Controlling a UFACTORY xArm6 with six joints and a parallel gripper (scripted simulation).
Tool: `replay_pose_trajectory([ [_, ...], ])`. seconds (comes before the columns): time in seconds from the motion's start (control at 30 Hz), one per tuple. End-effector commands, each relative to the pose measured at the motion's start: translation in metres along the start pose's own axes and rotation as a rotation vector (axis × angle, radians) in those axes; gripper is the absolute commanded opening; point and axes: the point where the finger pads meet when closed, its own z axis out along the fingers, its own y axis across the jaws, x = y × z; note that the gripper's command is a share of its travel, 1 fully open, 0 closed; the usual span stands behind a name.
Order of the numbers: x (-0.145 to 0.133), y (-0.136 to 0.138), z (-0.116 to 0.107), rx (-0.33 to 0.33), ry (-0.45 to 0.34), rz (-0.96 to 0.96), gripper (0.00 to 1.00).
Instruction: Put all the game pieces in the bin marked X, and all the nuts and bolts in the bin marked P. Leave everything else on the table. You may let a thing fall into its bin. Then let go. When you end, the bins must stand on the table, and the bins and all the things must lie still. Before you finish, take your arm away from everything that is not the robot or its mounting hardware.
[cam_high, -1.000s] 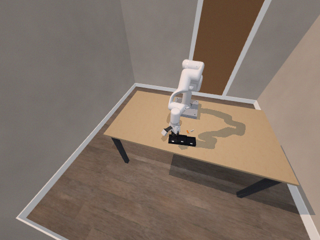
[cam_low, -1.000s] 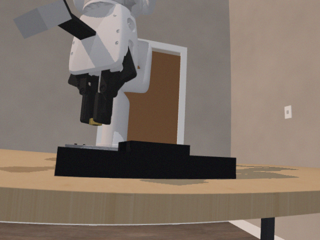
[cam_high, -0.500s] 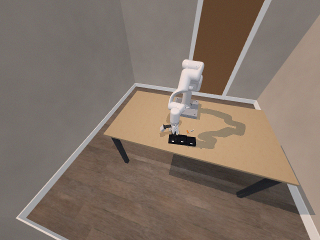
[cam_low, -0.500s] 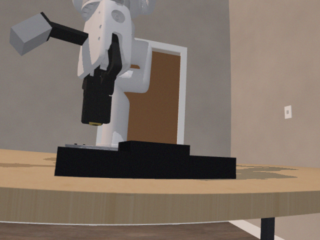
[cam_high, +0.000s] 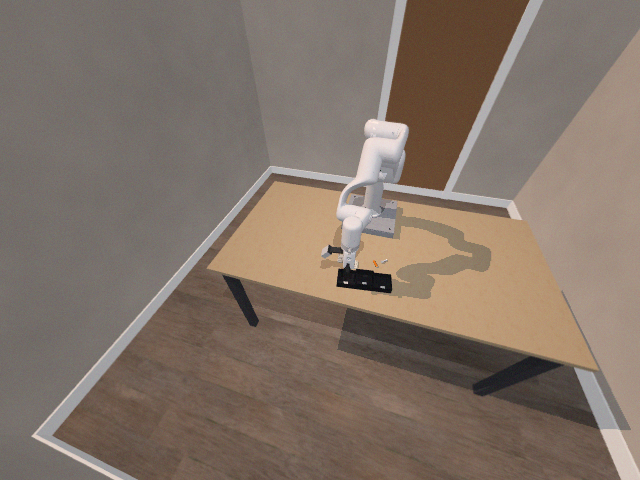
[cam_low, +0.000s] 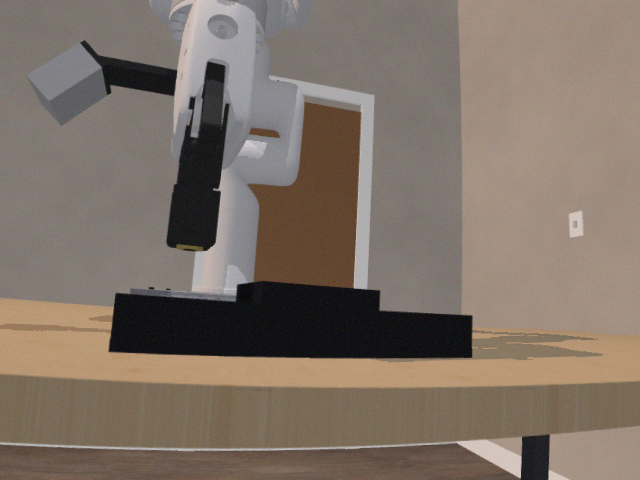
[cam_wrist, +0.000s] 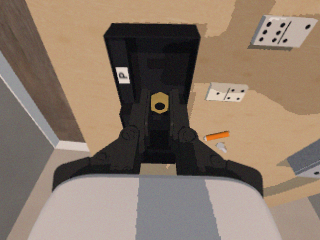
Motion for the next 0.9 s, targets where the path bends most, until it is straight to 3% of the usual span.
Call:
replay_pose_trajectory([
  [0.0,0.000,-0.002,-0.002,0.004,0.002,0.002,0.00],
  [0.23,0.000,-0.002,-0.002,0.004,0.002,0.002,0.00],
  [0.87,0.000,-0.002,0.032,0.004,0.002,0.002,0.00],
])
